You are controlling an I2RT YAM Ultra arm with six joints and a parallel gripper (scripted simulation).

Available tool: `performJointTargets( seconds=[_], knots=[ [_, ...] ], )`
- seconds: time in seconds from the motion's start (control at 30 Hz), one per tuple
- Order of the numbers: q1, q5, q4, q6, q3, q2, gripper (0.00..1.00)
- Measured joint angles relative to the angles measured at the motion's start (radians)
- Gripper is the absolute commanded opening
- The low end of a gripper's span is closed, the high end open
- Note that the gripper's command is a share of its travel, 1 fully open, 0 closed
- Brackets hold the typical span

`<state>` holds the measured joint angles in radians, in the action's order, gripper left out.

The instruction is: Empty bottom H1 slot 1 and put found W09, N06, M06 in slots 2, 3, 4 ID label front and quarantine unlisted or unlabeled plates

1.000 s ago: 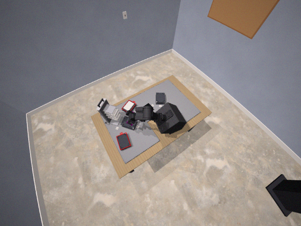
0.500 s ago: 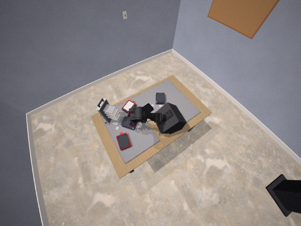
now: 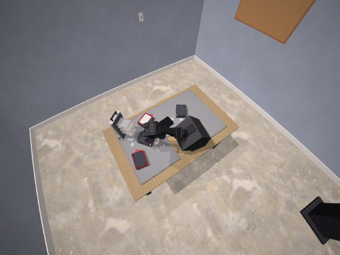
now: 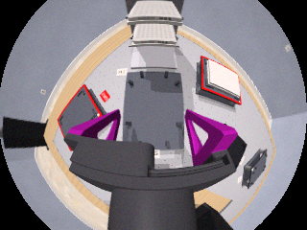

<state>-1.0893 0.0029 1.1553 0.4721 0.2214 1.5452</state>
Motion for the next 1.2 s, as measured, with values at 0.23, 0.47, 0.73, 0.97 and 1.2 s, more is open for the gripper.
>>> performJointTargets(
  seconds=[0.23,0.47,0.73,0.97,1.2],
  knots=[
    [0.014,-0.009,-0.011,0.0,0.034,0.0,1.0],
    [0.023,-0.019,-0.035,-0.001,0.058,0.0,1.0],
    [0.038,-0.033,-0.071,-0.003,0.098,0.0,1.0],
    [0.047,-0.042,-0.099,-0.005,0.126,0.0,1.0],
    [0.058,-0.053,-0.13,-0.006,0.158,0.0,1.0]
  ],
)
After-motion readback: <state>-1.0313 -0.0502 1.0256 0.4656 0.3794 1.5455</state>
